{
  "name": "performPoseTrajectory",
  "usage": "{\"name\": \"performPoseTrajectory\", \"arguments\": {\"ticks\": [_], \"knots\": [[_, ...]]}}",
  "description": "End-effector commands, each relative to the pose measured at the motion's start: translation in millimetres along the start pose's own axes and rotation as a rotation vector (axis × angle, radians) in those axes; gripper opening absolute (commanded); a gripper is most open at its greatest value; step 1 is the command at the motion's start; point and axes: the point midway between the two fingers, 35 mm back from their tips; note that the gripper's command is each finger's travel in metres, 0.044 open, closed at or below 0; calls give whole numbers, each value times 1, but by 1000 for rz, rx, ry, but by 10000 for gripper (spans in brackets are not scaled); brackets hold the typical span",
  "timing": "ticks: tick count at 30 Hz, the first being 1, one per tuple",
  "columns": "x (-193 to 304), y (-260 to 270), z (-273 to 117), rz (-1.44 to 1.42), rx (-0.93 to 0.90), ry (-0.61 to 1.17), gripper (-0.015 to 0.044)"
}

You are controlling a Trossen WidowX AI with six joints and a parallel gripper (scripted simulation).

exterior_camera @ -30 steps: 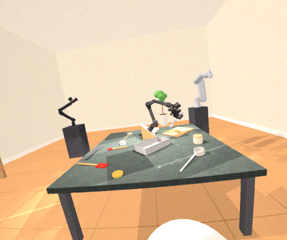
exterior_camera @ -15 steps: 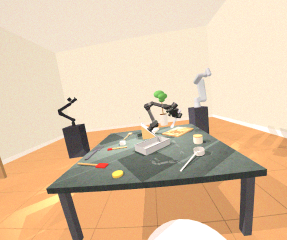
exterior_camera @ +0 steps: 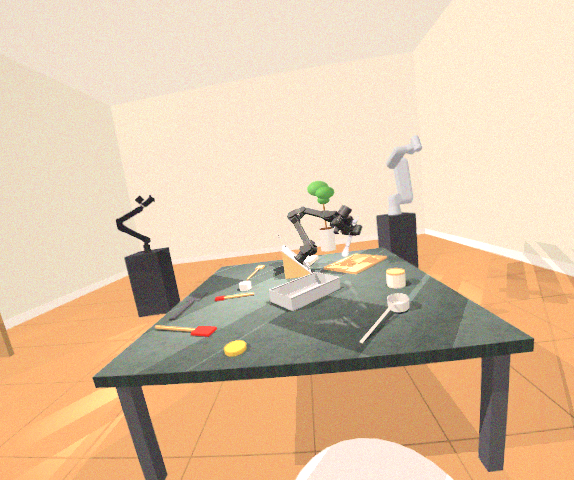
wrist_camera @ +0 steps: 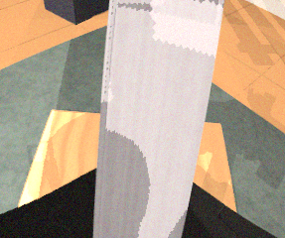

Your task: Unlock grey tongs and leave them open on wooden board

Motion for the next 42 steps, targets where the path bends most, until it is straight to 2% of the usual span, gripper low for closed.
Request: {"name": "performPoseTrajectory", "arguments": {"ticks": [1, 31, 42], "knots": [[-3, 2, -1, -28, -3, -9, -150], [-3, 2, -1, -28, -3, -9, -150], [-6, -8, 5, 58, 11, 26, -150]]}}
Point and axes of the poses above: the point midway between the two fingers, 35 mm back from their tips, its own z axis out along the fingers, its own y axis across the jaws, x = y × z, and after that the axes turned 10 degrees about -z, right-handed
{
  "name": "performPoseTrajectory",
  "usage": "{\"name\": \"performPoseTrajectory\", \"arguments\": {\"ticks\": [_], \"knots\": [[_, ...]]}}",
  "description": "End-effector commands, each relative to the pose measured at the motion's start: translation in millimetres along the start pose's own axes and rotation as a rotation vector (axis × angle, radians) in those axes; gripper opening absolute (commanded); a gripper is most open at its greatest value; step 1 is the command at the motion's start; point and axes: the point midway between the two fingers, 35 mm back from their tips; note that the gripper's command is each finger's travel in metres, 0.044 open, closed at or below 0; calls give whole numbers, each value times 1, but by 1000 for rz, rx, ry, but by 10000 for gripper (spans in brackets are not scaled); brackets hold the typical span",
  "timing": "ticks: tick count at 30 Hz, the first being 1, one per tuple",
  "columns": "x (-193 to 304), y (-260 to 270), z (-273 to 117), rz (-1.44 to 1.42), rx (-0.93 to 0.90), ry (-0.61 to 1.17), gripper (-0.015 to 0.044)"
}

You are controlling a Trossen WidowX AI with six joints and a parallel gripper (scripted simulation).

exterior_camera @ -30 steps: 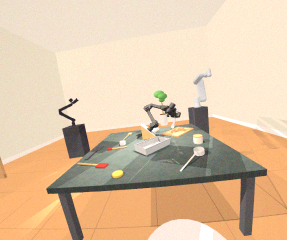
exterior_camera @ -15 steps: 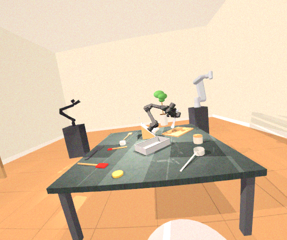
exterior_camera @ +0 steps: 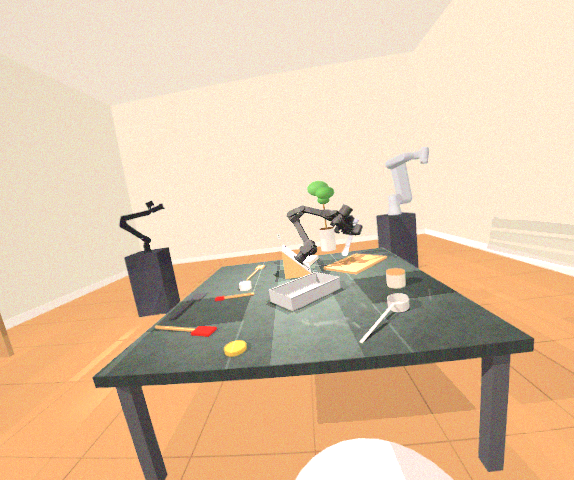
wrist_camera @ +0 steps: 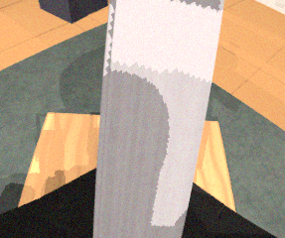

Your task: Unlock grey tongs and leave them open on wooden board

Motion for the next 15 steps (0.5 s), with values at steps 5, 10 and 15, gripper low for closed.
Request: {"name": "performPoseTrajectory", "arguments": {"ticks": [5, 10, 15], "knots": [[-3, -9, 7, 86, 3, 43, -150], [-4, -12, 11, 142, 0, 80, -150], [-3, -14, 15, 193, -6, 122, -150]]}}
Point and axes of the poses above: the point midway between the two fingers, 35 mm back from their tips, its own z axis out along the fingers, its own y axis across the jaws, x = y × z, and after that the axes turned 10 degrees about -z, right-handed
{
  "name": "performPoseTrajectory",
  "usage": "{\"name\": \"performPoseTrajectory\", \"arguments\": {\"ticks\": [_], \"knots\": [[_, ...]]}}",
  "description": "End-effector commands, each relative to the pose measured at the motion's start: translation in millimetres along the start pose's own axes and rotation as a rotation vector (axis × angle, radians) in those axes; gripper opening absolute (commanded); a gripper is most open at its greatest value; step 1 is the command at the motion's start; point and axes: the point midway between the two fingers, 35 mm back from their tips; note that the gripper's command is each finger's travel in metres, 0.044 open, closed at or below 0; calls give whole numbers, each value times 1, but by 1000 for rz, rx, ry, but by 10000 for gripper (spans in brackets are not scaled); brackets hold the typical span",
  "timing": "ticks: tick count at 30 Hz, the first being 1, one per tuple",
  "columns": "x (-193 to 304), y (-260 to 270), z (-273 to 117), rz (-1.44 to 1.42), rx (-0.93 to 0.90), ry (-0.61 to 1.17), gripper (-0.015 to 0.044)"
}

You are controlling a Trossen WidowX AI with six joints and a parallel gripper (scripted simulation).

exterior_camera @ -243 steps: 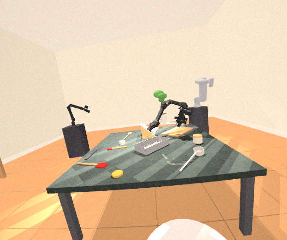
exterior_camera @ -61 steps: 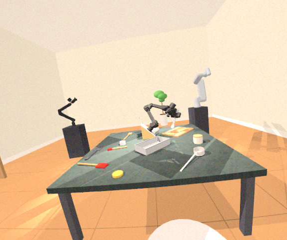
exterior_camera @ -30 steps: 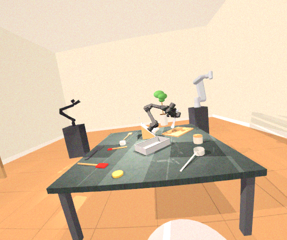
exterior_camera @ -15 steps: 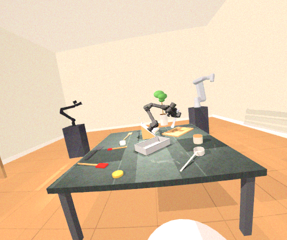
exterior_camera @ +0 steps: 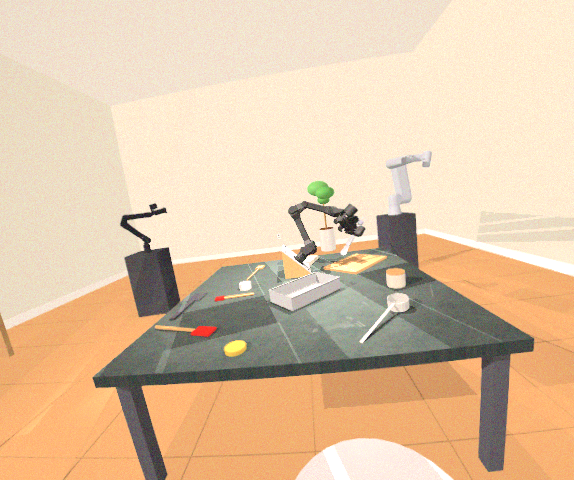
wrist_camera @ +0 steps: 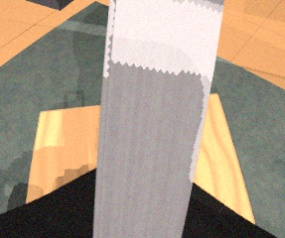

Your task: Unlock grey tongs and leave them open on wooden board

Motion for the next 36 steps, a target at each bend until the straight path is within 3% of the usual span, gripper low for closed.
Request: {"name": "performPoseTrajectory", "arguments": {"ticks": [1, 36], "knots": [[-2, -2, 4, 45, -6, 35, -150], [8, 7, 20, 165, -76, 448, -150]]}}
Point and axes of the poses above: the point midway between the two fingers, 35 mm back from their tips, its own z axis out along the fingers, its own y axis across the jaws, x = y × z, and after that the axes turned 10 degrees about -z, right-handed
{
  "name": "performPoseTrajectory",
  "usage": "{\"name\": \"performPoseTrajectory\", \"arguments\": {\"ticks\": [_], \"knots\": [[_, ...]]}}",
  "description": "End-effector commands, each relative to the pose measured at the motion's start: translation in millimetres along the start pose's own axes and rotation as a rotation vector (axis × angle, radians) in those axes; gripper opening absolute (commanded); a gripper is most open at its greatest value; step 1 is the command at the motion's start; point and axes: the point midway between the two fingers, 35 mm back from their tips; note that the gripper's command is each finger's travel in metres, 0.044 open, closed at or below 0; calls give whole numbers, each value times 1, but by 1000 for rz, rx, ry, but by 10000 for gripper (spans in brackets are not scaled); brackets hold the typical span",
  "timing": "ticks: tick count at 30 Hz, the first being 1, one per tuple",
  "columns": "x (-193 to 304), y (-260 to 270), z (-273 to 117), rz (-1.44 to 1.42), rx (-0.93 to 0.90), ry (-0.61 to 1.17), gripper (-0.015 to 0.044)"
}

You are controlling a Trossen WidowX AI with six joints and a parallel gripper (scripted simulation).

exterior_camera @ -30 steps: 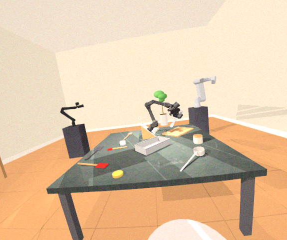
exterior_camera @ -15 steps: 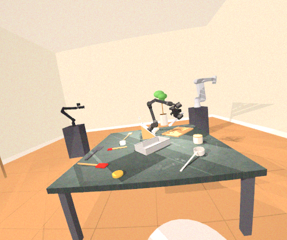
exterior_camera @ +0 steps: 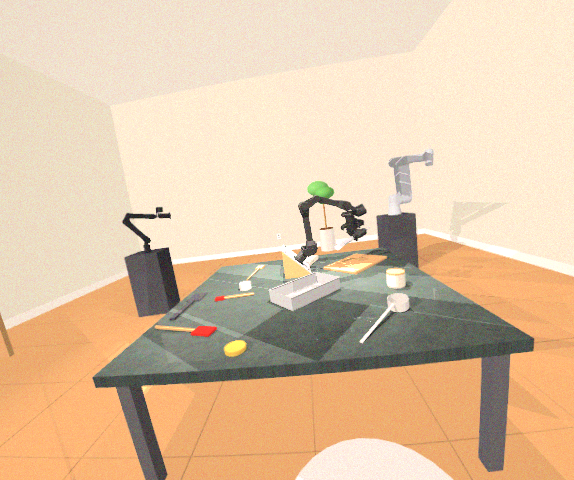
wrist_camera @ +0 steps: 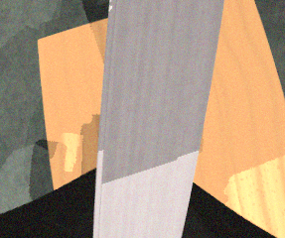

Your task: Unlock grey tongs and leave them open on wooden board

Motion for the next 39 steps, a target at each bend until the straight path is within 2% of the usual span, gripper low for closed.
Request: {"name": "performPoseTrajectory", "arguments": {"ticks": [1, 24, 39], "knots": [[-1, 1, 1, -4, -1, 52, -150], [2, 8, -2, -161, 40, 323, -150], [-6, 9, -8, -314, 99, 425, -150]]}}
Point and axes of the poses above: the point midway between the two fingers, 35 mm back from their tips, its own z axis out along the fingers, its own y axis across the jaws, x = y × z, and after that the axes turned 10 degrees about -z, right-handed
